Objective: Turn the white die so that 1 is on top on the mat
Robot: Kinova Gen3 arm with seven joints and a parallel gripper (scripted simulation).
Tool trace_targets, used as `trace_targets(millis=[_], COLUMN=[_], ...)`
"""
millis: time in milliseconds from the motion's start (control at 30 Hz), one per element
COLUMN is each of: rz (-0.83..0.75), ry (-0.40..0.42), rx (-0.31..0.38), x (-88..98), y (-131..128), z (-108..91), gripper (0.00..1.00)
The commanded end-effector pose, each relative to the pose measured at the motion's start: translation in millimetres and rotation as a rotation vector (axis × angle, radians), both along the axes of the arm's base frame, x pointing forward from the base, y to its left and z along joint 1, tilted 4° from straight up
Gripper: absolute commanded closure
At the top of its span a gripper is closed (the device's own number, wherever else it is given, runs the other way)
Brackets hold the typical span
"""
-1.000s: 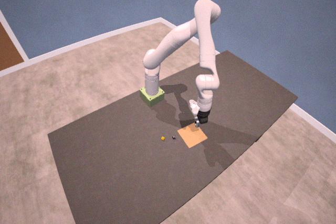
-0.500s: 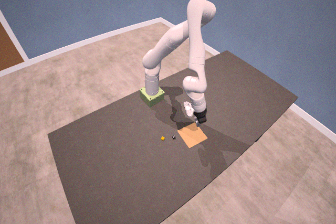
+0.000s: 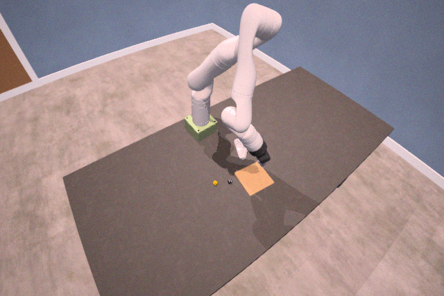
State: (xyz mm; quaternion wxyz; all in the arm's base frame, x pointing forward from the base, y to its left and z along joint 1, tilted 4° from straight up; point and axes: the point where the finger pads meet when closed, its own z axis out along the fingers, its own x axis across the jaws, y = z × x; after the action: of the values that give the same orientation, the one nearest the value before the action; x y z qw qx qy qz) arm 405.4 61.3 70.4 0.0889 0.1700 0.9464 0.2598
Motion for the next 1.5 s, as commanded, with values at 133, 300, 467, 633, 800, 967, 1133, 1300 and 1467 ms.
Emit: trace_targets(millis=[133, 300, 467, 633, 800, 967, 1133, 1300, 1467], rz=[-0.039, -0.031, -0.023, -0.015, -0.01, -0.005, -0.004, -0.004, -0.004], ry=[-0.016, -0.063, -0.112, -0.154, -0.173, -0.197, -0.209, -0.212, -0.212], rx=[0.079, 0.182, 0.294, 0.391, 0.438, 0.493, 0.519, 0.524, 0.525], x=[-3.5, -3.8, -4.1, -4.7, -4.9, -5.2, -5.4, -5.4, -5.4], y=[-19.0, -20.8, -22.6, -24.2, -24.6, -25.5, -26.1, -26.3, -26.3], z=[-6.0, -7.1, -7.6, -8.1, -8.8, -9.1, -8.9, -8.8, -8.9], gripper=[0.66, 0.66, 0.66, 0.66, 0.66, 0.66, 0.66, 0.66, 0.66])
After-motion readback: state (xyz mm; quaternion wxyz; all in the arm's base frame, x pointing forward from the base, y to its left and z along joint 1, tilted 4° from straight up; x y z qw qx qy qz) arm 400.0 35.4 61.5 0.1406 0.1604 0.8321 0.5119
